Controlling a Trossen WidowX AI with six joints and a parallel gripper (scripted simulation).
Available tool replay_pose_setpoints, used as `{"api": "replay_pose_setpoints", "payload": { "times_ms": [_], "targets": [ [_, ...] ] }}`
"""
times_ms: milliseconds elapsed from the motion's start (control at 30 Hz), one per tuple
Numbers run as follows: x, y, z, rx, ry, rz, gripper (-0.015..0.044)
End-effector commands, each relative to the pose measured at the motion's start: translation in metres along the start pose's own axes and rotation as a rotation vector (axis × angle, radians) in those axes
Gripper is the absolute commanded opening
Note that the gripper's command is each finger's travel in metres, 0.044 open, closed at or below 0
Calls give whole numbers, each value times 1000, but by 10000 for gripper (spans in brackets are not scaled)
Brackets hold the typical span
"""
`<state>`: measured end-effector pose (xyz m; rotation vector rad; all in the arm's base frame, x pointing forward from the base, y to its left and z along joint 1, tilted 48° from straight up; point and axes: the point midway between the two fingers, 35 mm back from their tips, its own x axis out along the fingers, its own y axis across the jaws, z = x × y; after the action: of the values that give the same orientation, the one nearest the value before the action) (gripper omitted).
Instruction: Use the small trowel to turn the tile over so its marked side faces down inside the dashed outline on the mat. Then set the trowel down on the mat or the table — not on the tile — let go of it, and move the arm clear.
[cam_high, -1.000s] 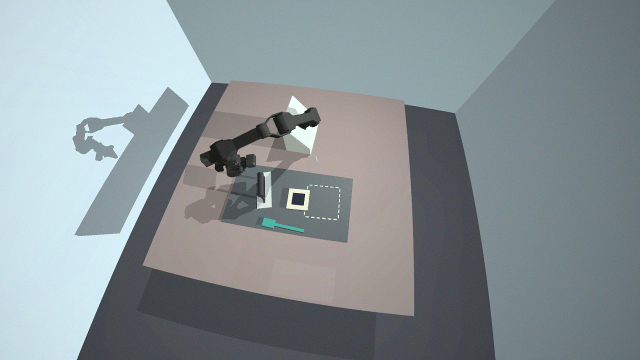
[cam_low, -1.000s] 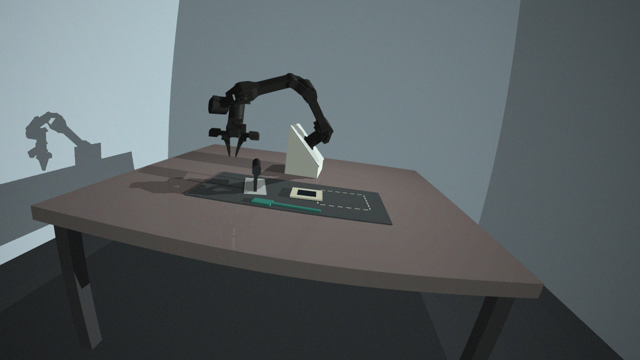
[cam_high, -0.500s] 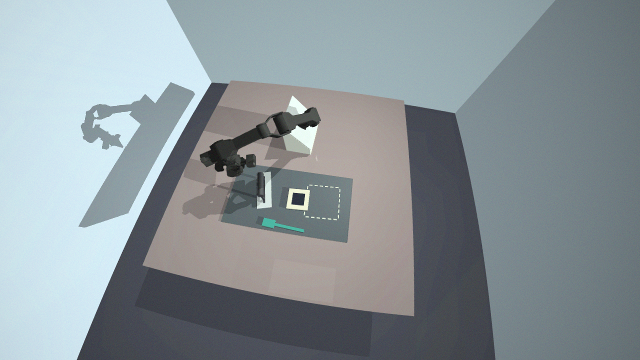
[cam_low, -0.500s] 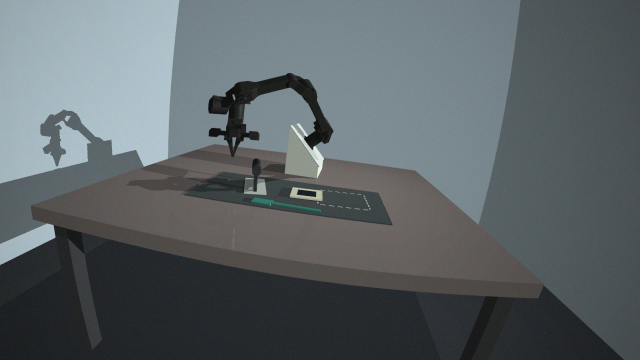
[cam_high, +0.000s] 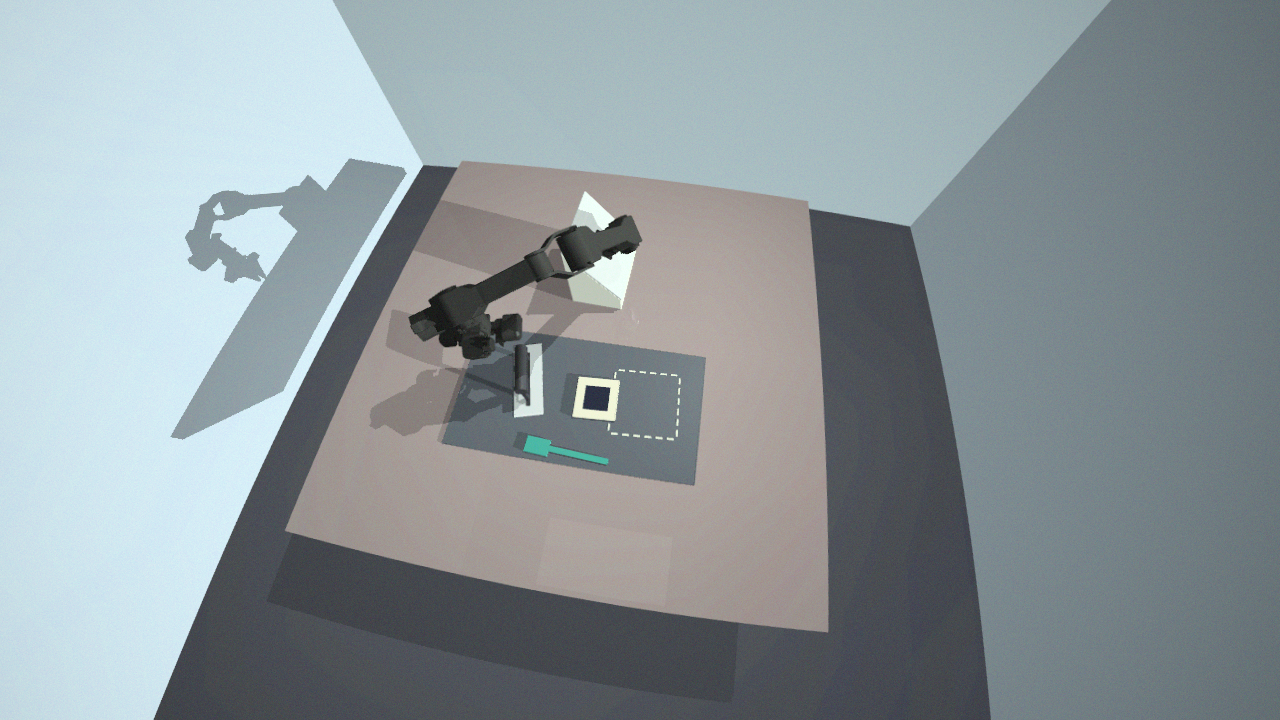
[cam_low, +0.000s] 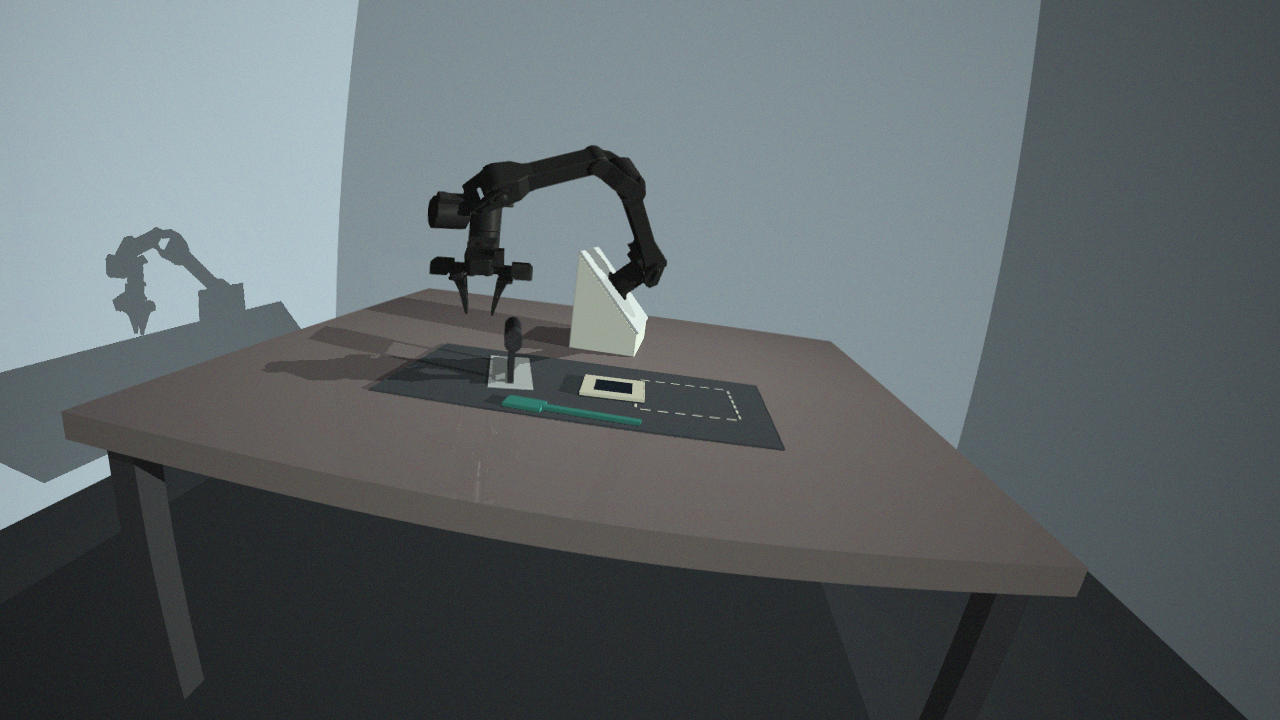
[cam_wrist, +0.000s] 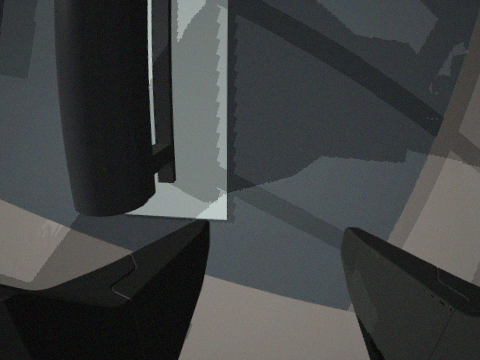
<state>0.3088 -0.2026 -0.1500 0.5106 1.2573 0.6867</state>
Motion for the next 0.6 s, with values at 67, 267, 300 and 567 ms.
{"api": "replay_pose_setpoints", "payload": {
  "times_ms": [67, 267, 300, 567],
  "targets": [
    [-13, 68, 58, -17, 3, 2, 270],
    [-14, 71, 59, -16, 3, 3, 270],
    [-14, 71, 59, -16, 3, 3, 270],
    [-6, 70, 60, -16, 3, 2, 270]
  ]
}}
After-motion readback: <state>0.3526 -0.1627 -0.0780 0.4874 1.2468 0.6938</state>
